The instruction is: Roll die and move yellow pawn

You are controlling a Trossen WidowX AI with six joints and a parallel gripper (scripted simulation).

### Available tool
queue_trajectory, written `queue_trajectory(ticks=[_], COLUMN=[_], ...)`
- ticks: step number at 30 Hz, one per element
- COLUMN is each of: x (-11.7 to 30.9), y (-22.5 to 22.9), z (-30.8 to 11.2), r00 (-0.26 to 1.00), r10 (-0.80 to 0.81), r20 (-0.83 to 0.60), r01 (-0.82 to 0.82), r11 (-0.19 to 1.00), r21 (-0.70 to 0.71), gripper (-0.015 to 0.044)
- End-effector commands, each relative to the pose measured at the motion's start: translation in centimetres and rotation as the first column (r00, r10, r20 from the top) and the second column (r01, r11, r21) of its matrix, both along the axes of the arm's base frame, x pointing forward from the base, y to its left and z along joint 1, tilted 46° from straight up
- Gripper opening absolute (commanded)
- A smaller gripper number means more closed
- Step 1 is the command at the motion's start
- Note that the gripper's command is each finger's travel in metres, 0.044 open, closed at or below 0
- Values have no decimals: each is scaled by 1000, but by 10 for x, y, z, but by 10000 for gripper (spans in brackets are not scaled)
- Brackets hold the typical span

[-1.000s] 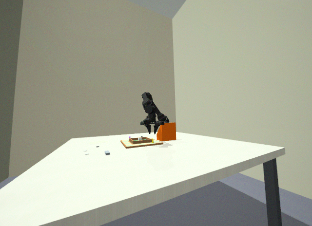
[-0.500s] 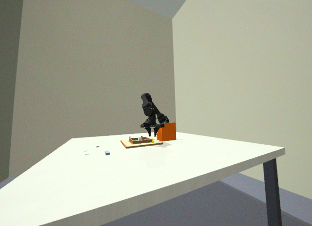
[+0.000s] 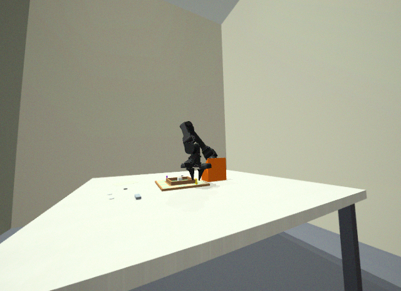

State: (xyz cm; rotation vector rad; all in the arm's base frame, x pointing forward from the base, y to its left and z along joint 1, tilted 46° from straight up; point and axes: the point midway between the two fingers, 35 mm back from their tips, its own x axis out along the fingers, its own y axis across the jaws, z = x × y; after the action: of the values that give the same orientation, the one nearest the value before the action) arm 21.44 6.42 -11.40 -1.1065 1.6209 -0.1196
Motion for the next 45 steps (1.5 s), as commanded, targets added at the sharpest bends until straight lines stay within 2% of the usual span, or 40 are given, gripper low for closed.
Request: queue_trajectory(ticks=[1, 6, 12, 18, 23, 38, 45], x=[-2, -2, -2, -2, -1, -8, -8], y=[-8, -12, -12, -12, -3, 76, 75], z=[-6, -9, -9, -9, -3, 76, 84], r00=[1000, 1000, 1000, 1000, 1000, 1000, 999], r10=[3, 3, 3, 3, 3, 3, 28], r20=[-12, -12, -12, -12, -12, -15, -40], r01=[-3, -3, -3, -3, -4, -3, -28], r11=[1000, 1000, 1000, 1000, 1000, 1000, 1000], r21=[-14, -15, -15, -15, -12, -8, -6], gripper=[200, 200, 43, 3, 0, 0, 0])
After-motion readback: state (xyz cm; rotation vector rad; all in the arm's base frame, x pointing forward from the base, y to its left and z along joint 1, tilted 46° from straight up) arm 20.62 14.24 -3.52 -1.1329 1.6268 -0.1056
